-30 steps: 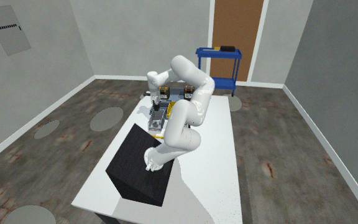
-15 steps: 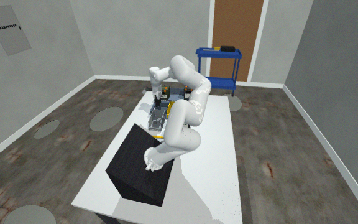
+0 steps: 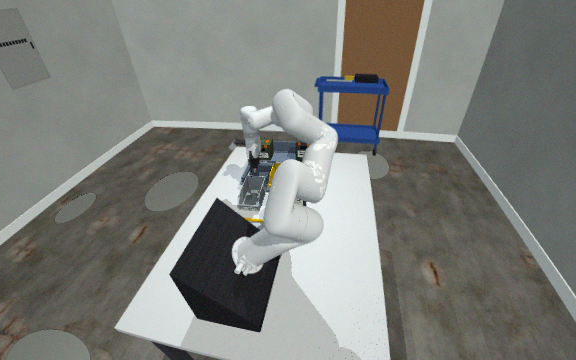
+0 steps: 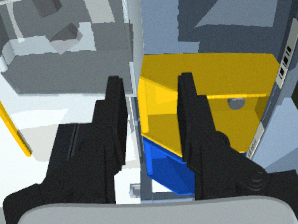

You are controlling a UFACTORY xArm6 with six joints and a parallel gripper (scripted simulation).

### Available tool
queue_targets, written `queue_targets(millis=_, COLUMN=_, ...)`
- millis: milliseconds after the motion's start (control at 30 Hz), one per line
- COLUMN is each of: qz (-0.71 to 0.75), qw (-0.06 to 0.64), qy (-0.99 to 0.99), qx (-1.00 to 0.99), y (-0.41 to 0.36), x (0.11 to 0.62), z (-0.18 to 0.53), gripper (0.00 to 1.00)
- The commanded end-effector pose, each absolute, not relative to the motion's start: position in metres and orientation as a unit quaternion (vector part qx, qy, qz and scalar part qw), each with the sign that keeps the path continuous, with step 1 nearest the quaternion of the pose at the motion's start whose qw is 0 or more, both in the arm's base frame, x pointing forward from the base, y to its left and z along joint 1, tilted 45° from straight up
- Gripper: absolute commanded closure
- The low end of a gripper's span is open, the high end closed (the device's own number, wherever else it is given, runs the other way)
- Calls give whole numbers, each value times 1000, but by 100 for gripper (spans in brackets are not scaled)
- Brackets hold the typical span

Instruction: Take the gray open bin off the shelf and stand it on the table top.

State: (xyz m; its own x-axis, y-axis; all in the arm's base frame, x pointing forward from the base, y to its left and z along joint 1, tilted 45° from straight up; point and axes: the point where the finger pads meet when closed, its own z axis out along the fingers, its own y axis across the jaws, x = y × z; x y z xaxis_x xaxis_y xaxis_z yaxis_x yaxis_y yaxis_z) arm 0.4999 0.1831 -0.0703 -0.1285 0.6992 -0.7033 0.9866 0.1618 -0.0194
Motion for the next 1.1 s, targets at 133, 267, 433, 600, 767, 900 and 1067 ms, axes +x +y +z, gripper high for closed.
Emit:
queue_targets(millis=133, qz=-251, qw=284, qy=708, qx=596, y=185, x=501, z=-69, gripper=67)
queue_targets(millis=267, qz=-251, qw=284, qy=708, qx=596, y=184, x=500, z=-69, gripper=67)
queue_targets(millis=433, qz=-251, qw=285, qy=708, qx=596, y=182, x=494, z=-70, gripper=67)
queue_targets(millis=600, qz=-251, qw=285, qy=708, qx=596, y=182, x=494, z=-70, gripper=67)
queue_targets(millis=767, qz=-251, qw=285, qy=708, qx=596, y=182, x=494, z=-70, gripper=67)
queue_targets(millis=900, qz=-251, qw=285, qy=708, qx=596, y=181, x=492, z=-71, gripper=67)
queue_targets(millis=1067, qz=-251, qw=285, qy=708, qx=596, y=181, x=490, z=-71, gripper=67)
